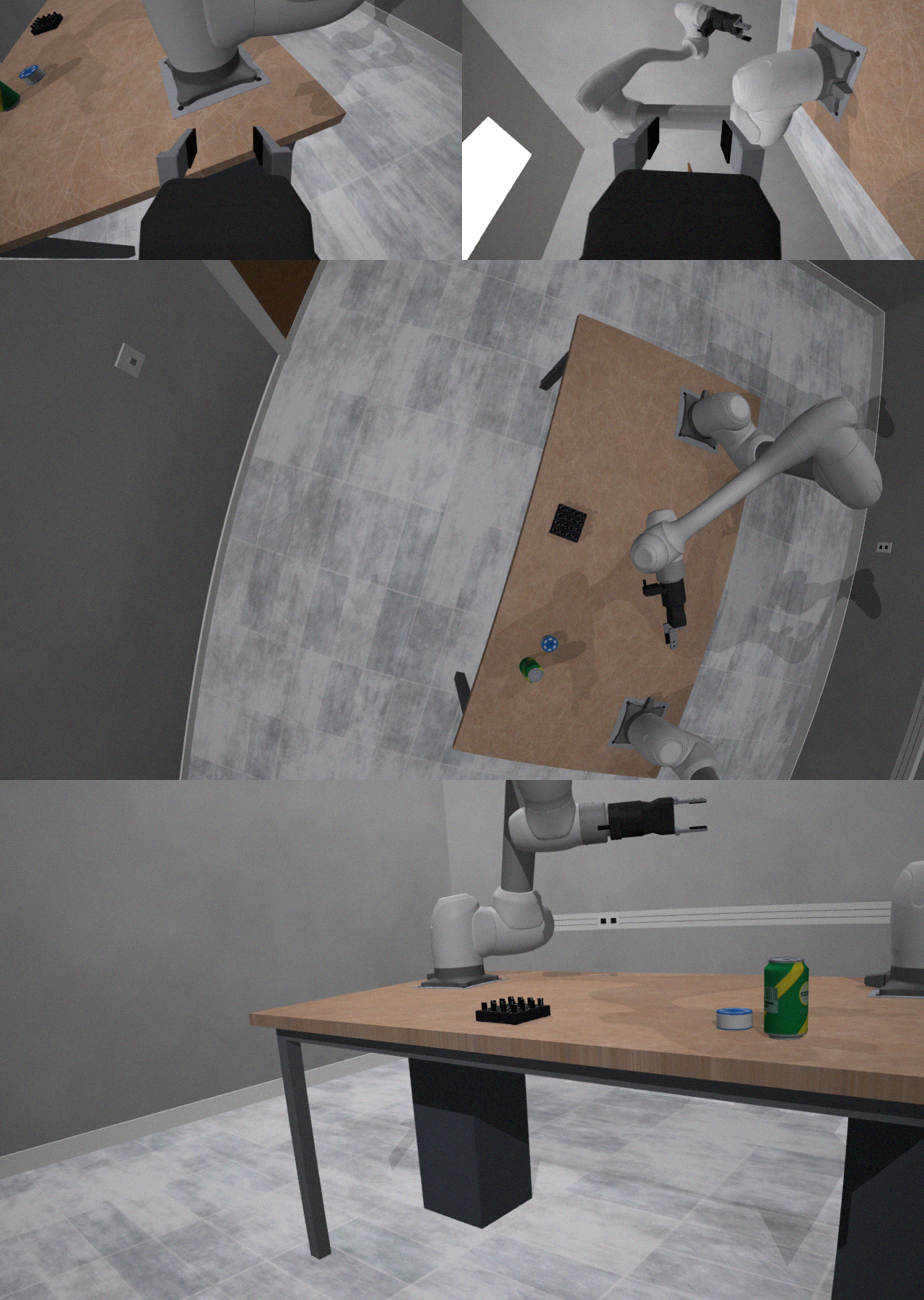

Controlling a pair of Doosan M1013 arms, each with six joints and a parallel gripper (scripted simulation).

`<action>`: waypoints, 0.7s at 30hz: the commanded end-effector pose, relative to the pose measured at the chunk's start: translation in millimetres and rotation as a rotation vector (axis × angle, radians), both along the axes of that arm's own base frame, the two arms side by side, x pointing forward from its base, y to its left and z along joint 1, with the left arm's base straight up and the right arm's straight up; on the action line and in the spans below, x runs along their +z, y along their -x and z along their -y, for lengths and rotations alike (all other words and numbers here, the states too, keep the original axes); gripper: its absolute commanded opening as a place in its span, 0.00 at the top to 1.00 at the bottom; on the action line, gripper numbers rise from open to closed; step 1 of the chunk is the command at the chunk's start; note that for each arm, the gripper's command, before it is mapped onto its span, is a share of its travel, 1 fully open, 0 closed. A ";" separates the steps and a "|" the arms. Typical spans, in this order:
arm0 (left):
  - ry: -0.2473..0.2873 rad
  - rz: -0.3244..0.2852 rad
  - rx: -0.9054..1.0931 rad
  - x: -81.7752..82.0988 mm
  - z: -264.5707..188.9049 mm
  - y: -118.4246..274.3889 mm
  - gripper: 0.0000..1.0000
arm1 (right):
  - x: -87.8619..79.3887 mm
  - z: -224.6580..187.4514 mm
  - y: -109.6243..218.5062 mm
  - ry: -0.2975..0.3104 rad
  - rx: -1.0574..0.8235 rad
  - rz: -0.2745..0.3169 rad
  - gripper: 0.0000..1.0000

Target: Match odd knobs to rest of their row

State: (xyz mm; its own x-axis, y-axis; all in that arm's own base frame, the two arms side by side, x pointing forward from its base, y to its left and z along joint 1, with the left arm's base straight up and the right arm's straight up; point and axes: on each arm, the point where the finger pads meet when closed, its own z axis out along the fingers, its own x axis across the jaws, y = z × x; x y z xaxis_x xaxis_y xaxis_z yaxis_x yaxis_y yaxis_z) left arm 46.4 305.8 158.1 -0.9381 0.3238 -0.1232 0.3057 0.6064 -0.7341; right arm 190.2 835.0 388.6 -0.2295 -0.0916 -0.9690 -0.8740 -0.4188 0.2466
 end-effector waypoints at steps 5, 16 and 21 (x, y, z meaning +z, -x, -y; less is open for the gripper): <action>-0.050 -0.081 0.186 1.0 -13.6 37.7 0.00 | 1.2 0.0 0.0 -0.002 0.000 0.001 0.00; -0.067 -0.130 0.297 0.8 -17.0 61.1 0.00 | 1.2 0.0 0.0 -0.002 0.000 0.001 0.00; -0.071 -0.144 0.328 0.7 -17.7 67.8 0.00 | 1.2 0.0 0.0 -0.002 0.000 0.001 0.00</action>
State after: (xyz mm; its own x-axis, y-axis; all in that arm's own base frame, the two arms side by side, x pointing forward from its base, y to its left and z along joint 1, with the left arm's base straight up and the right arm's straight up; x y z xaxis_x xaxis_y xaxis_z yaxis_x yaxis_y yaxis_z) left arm -14.7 319.4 157.6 -0.9993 0.0371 0.0108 0.0180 0.6947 -0.7191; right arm 190.2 835.0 388.6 -0.2295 -0.0916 -0.9690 -0.8740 -0.4188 0.2466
